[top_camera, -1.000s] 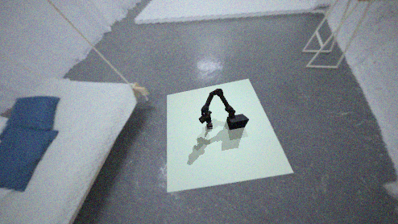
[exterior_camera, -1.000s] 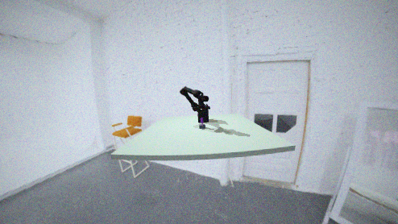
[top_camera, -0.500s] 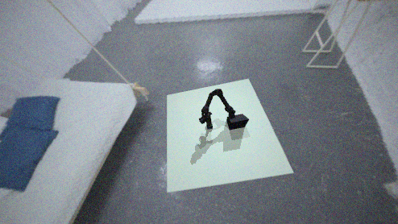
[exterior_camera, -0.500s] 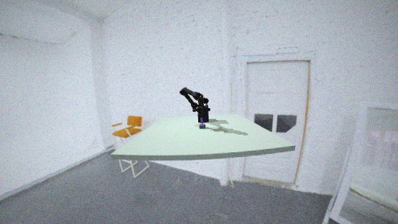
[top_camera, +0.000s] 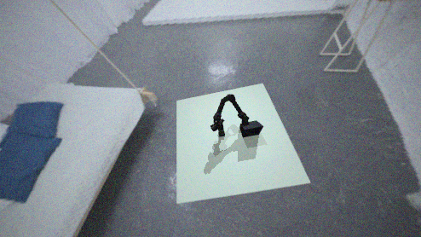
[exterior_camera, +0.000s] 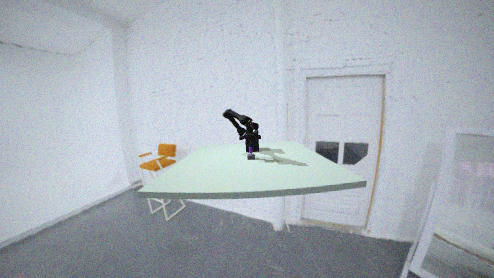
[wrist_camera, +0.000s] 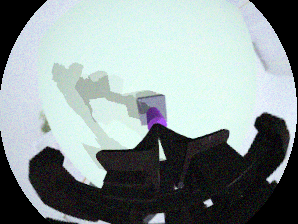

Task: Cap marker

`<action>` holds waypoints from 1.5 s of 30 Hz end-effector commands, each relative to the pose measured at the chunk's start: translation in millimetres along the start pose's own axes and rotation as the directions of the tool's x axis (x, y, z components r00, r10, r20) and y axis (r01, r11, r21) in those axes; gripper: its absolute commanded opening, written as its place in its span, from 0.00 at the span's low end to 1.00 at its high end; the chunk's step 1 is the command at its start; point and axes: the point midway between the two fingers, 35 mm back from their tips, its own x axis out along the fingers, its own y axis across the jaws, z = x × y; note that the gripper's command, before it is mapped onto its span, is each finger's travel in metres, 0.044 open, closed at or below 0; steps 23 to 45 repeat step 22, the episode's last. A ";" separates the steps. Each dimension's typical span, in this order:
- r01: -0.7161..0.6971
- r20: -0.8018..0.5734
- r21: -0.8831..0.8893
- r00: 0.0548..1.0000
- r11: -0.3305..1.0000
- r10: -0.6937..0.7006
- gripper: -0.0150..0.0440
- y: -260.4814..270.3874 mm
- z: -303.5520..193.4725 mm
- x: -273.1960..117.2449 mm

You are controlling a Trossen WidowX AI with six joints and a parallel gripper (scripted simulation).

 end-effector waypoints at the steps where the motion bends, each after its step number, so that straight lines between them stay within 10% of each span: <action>1: -0.003 0.002 0.002 1.000 1.000 0.003 0.25 0.8 1.9 -9.8; 13: -0.003 -0.001 0.001 1.000 1.000 0.003 0.25 1.2 0.8 -89.7; 22: -0.003 -0.001 0.001 1.000 1.000 0.003 0.65 1.2 0.8 -89.7; 45: -0.003 -0.001 0.001 1.000 1.000 0.003 0.65 1.2 0.8 -89.7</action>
